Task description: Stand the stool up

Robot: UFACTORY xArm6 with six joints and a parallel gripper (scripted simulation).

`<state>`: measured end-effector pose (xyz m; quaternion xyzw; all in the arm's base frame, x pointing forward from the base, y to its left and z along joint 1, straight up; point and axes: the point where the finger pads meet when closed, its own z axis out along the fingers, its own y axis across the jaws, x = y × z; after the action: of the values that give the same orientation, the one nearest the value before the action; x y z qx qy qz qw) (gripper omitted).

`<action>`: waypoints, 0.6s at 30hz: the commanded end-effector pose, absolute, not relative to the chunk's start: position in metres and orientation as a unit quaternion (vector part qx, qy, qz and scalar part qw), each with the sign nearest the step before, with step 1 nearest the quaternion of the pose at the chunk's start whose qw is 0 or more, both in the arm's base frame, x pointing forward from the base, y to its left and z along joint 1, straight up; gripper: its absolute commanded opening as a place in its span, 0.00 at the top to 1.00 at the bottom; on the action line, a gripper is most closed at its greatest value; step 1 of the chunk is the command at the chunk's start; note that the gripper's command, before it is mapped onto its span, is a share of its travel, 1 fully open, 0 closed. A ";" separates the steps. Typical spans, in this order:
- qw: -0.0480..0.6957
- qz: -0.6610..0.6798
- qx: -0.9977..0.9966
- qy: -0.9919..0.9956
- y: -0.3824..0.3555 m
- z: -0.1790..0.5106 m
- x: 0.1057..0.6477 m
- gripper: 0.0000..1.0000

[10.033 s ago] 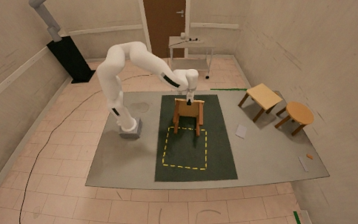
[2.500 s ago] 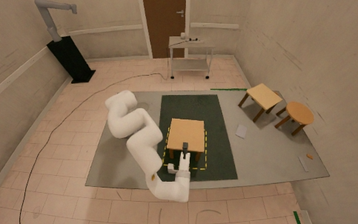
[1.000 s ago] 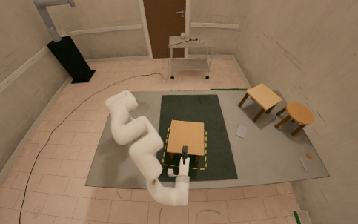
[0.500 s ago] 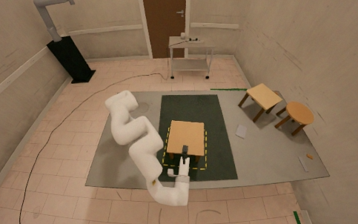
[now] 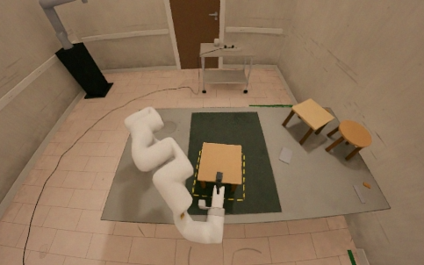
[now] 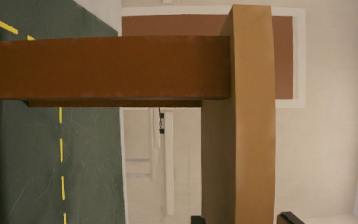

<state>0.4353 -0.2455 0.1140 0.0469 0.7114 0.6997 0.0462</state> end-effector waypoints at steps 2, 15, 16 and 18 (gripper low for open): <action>0.047 0.699 0.046 0.713 -0.246 0.116 0.436 0.55; 0.047 0.698 0.046 0.713 -0.255 0.116 0.433 0.55; 0.047 0.698 0.046 0.713 -0.258 0.116 0.433 0.55; 0.047 0.698 0.046 0.713 -0.264 0.117 0.432 0.55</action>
<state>0.4334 -0.2526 0.1145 0.0471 0.7117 0.6993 0.0465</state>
